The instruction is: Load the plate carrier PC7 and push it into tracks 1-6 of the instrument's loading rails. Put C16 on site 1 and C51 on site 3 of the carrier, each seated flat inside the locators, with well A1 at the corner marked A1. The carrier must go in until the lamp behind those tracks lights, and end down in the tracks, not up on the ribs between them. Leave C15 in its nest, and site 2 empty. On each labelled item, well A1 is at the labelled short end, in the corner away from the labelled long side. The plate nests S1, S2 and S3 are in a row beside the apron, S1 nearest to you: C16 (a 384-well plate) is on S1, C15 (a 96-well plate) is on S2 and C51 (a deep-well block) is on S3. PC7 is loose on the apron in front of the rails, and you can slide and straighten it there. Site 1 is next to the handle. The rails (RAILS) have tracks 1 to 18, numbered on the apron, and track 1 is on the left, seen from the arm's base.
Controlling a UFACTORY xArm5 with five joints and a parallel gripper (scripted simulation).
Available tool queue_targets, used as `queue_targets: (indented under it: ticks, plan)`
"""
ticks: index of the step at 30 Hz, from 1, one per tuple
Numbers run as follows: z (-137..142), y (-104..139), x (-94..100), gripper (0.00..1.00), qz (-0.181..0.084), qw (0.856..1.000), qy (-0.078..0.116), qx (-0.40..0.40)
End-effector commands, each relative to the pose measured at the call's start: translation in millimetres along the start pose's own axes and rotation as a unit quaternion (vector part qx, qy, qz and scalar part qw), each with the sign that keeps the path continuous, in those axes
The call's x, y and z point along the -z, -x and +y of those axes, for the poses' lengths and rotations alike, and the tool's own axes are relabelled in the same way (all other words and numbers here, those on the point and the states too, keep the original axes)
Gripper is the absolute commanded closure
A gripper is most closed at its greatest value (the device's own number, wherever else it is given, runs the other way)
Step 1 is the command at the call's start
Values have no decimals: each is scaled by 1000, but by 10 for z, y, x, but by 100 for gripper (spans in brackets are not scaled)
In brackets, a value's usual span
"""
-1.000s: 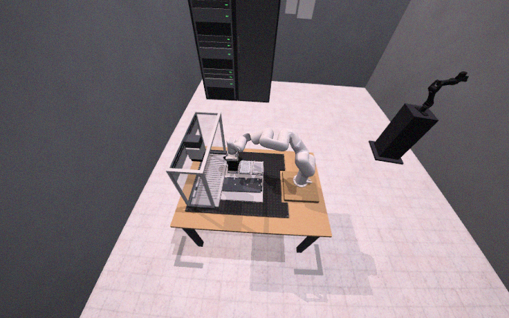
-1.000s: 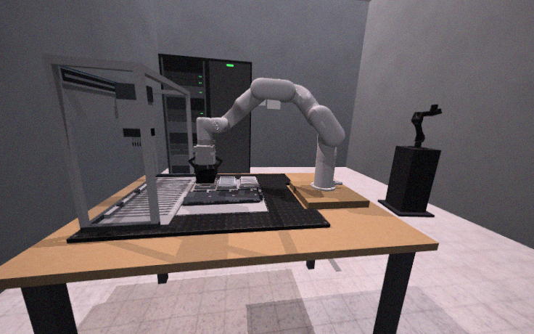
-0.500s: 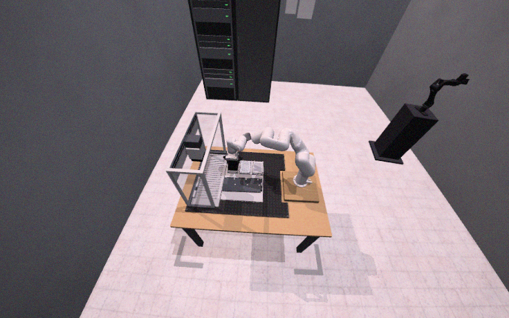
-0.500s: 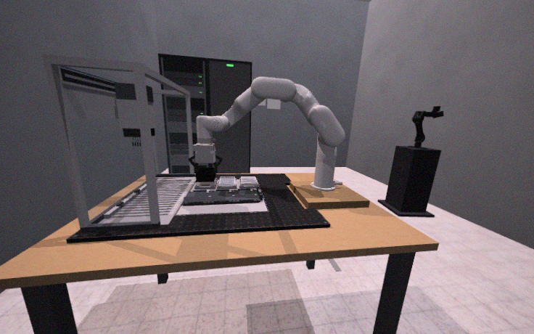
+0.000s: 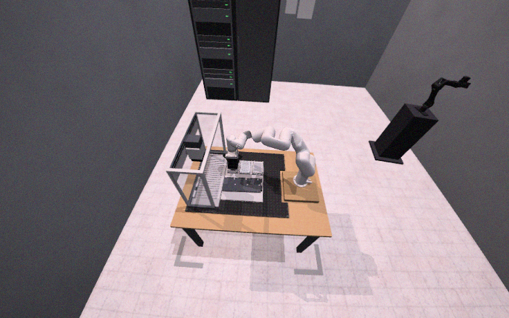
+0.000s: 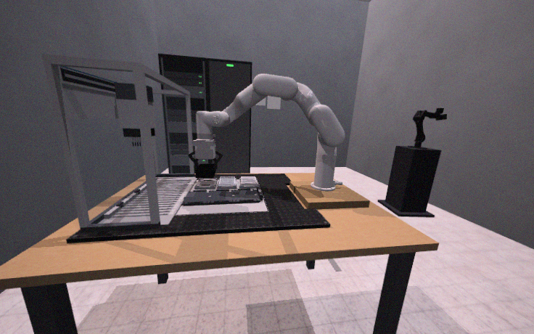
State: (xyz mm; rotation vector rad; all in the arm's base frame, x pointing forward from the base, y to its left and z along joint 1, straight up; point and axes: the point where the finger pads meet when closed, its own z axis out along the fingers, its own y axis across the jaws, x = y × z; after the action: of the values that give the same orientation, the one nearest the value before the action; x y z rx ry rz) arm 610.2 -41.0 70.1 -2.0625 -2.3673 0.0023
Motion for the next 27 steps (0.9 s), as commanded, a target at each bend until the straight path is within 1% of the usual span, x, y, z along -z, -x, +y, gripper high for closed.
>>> queue_targets:
  ticks: [1,27]
  plan:
    - [17,3,92,100,-2,1000,3,0]
    - [15,2,493,100,-2,1000,3,0]
